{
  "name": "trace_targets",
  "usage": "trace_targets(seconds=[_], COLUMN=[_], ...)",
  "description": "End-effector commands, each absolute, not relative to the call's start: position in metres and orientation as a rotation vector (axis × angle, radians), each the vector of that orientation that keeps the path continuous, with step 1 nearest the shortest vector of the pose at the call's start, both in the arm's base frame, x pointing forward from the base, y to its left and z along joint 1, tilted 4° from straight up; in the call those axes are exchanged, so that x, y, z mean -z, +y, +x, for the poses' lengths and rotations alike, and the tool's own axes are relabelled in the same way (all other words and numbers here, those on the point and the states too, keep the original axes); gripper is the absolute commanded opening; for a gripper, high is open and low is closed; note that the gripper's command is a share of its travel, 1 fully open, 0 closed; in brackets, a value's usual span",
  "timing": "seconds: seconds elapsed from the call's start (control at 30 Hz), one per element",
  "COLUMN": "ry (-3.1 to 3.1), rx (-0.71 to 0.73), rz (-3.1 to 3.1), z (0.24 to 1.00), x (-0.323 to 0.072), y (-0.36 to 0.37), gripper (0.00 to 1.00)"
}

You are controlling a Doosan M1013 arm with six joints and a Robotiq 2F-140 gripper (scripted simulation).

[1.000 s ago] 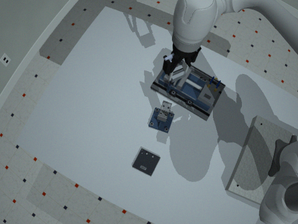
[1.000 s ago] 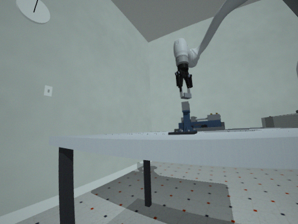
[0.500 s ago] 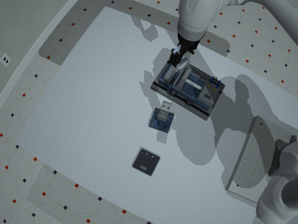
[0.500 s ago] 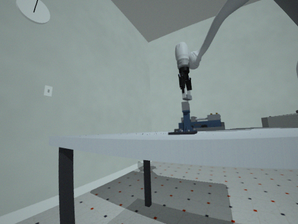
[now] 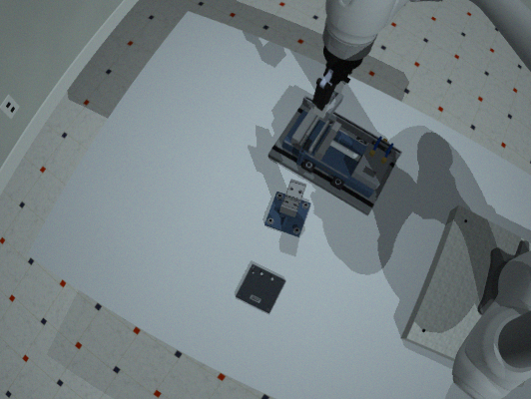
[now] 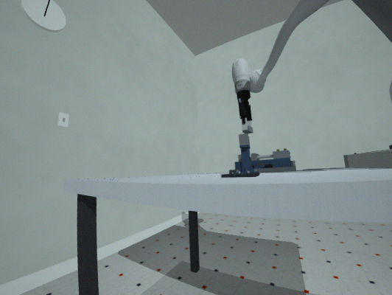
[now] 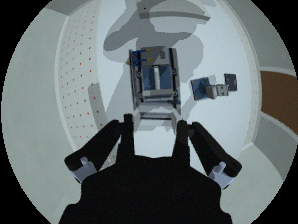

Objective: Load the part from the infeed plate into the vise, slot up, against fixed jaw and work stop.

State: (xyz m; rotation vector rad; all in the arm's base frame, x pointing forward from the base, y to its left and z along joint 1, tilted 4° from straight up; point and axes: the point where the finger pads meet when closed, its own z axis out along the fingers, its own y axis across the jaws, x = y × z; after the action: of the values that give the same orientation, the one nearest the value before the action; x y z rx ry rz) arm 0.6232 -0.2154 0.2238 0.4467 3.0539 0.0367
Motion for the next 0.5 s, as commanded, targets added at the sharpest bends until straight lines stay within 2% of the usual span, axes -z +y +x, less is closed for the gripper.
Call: trace_targets(seconds=[0.0, 0.47], ry=[3.062, 3.069], rx=[-0.048, -0.046], rz=[0.383, 0.315], z=[0.6240, 0.6228], x=[-0.2255, -0.2253], y=[-0.2217, -0.2291], gripper=[0.00, 0.00])
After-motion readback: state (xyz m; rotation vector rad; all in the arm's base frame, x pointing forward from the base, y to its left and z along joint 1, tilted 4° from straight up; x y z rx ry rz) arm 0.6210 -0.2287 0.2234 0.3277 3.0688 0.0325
